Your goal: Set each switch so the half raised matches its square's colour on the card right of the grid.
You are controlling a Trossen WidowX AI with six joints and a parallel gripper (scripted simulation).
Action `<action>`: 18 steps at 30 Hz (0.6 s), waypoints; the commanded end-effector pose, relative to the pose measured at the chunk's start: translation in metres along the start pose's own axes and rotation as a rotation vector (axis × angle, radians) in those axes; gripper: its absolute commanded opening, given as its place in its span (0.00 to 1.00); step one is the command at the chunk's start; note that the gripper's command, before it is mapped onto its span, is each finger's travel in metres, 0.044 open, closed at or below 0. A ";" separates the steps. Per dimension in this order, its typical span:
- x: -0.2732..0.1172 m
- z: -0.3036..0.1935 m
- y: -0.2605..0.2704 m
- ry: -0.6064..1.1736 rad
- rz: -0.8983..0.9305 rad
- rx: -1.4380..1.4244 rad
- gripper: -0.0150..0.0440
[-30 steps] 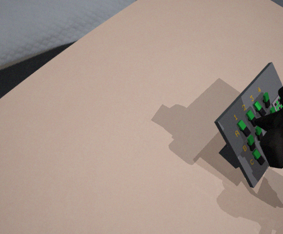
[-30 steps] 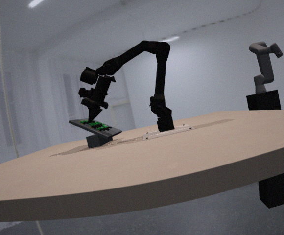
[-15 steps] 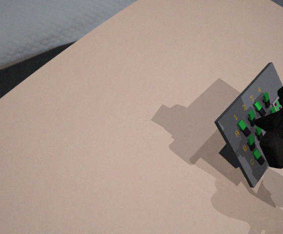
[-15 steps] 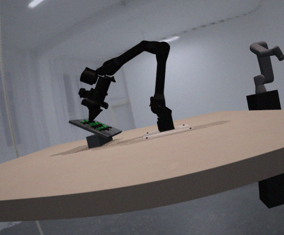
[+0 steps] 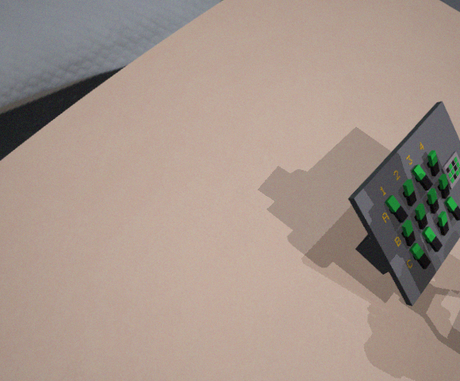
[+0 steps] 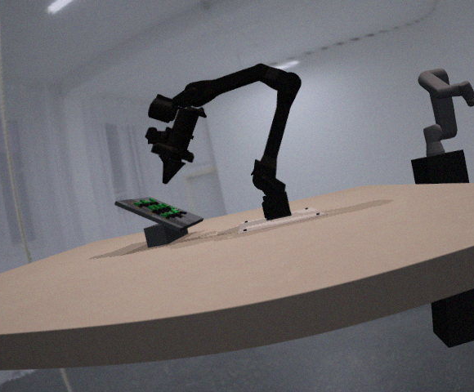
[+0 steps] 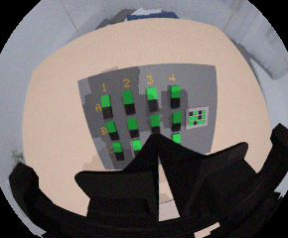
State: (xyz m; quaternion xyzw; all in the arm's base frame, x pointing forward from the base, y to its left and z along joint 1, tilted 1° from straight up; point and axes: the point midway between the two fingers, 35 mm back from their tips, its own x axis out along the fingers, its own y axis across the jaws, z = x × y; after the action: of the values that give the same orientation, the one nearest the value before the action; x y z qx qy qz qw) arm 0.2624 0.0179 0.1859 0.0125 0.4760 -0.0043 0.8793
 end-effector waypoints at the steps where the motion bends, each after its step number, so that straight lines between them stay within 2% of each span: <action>1: -0.001 -0.007 -0.009 -0.002 0.006 -0.003 0.25; 5: 0.031 -0.006 -0.009 0.020 0.005 -0.004 0.25; 18: 0.046 -0.006 -0.008 0.021 0.005 -0.004 0.25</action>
State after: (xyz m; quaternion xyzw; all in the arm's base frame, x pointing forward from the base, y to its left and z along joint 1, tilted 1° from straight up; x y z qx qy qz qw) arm 0.2813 0.0092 0.1471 0.0125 0.4846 -0.0036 0.8746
